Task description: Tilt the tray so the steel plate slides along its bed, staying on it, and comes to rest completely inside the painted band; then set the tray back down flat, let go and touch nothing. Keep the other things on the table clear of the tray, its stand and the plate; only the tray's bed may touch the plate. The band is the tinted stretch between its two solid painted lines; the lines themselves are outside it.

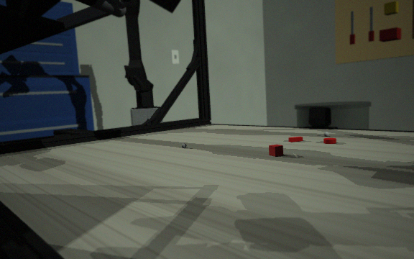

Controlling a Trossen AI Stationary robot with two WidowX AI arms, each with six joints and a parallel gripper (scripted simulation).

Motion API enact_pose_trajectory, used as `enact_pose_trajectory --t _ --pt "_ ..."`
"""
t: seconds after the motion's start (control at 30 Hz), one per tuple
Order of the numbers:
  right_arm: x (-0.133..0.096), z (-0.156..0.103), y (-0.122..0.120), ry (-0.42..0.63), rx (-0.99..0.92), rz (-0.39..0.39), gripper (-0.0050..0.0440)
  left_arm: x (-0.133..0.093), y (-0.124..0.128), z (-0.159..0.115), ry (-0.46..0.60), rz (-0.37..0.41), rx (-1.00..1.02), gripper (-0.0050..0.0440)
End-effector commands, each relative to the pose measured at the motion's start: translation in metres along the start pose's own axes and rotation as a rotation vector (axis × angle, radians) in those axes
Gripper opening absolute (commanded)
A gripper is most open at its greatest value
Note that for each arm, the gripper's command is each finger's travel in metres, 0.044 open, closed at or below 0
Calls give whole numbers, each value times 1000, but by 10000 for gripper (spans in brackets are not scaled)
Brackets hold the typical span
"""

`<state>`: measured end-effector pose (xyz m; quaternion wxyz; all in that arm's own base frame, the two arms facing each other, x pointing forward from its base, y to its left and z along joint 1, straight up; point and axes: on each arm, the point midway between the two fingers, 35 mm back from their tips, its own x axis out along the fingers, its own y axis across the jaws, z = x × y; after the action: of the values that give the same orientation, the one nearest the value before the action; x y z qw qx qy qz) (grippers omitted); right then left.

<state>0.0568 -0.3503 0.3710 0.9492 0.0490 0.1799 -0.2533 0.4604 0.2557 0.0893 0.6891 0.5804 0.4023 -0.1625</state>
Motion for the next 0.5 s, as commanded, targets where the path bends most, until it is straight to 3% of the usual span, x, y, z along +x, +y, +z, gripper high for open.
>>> enact_pose_trajectory --t 0.0,0.13,0.27,0.33,0.47 --pt "0 0 0 0 -1 -2 440 -16 19 0 3 49 0 0" --pt "0 0 0 0 -1 -2 440 -16 20 0 3 54 0 0" --pt "0 0 0 0 -1 -2 440 4 -7 0 3 36 0 0" --pt "0 0 0 0 -1 -2 440 4 -7 0 3 36 0 0" --pt "0 0 0 0 -1 -2 440 47 -58 -1 3 -3 0 0"
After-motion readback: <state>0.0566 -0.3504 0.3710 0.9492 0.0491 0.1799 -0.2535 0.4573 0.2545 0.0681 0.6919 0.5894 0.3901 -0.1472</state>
